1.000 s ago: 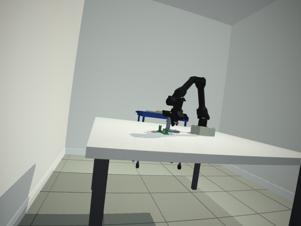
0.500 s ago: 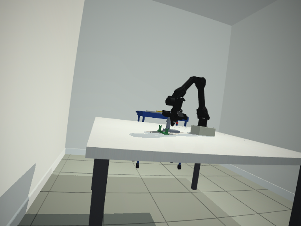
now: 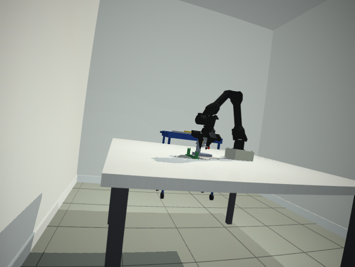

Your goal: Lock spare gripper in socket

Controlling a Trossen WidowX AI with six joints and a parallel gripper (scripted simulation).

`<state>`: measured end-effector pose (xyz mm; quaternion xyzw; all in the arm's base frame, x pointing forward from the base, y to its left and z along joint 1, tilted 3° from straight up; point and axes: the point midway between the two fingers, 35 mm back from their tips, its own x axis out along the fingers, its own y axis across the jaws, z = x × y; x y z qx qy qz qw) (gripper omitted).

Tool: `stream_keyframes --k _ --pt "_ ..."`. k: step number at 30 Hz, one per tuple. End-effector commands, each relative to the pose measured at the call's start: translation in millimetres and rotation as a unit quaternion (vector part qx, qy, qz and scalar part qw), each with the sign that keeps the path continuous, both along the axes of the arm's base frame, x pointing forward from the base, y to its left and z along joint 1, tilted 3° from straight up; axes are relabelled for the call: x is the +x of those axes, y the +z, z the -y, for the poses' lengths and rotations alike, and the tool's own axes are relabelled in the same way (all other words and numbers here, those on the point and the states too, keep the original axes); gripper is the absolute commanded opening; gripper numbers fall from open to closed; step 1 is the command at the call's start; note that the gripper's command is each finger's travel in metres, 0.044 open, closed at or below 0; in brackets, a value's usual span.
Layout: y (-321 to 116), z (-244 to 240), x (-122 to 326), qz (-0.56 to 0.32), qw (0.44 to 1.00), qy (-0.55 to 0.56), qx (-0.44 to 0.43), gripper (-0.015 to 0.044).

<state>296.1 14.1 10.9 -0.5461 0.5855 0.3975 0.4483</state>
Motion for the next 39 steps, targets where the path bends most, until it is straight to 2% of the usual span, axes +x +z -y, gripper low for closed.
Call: stream_keyframes --k 1,39 --pt "5.8 -5.2 0.2 0.000 1.000 -0.001 0.000 0.0200" --pt "69.3 -54.5 6.7 0.000 1.000 0.010 -0.005 0.0200"
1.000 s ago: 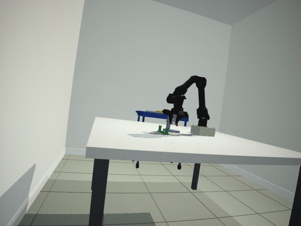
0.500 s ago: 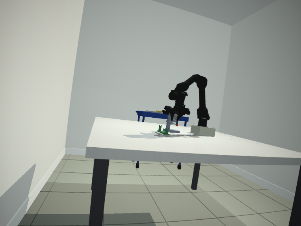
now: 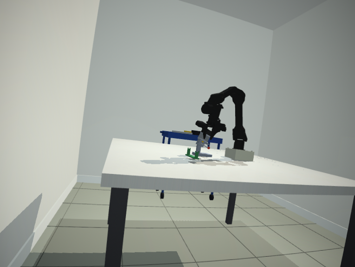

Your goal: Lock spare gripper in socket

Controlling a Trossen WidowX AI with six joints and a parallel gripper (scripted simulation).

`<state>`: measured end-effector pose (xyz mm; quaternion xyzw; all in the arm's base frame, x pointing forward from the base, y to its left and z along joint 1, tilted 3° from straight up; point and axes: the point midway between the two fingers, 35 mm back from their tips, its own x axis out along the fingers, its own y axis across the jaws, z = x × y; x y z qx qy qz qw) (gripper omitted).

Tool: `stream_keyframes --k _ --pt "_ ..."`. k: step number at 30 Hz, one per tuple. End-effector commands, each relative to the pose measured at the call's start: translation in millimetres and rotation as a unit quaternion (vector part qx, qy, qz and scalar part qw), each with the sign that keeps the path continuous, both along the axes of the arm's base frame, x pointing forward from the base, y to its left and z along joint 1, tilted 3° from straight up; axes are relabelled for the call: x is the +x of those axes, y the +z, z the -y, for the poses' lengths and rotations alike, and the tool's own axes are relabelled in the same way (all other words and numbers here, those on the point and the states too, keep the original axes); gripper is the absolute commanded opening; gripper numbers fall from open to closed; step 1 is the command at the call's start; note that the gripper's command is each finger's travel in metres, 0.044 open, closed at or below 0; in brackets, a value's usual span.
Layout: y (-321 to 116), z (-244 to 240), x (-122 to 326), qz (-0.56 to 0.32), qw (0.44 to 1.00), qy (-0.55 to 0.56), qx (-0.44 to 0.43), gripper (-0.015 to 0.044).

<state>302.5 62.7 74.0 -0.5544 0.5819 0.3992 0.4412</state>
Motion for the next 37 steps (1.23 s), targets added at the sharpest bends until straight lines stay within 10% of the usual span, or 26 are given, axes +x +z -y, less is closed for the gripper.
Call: stream_keyframes --k 1,5,14,37 --pt "8.0 -7.1 0.6 0.000 1.000 0.000 0.000 0.0200" --pt "14.9 -12.3 1.4 0.000 1.000 0.001 0.000 0.0200" --pt "8.6 -6.4 1.1 0.001 1.000 0.001 -0.001 0.0436" --pt "8.6 -6.4 1.1 0.001 1.000 0.001 -0.001 0.0440"
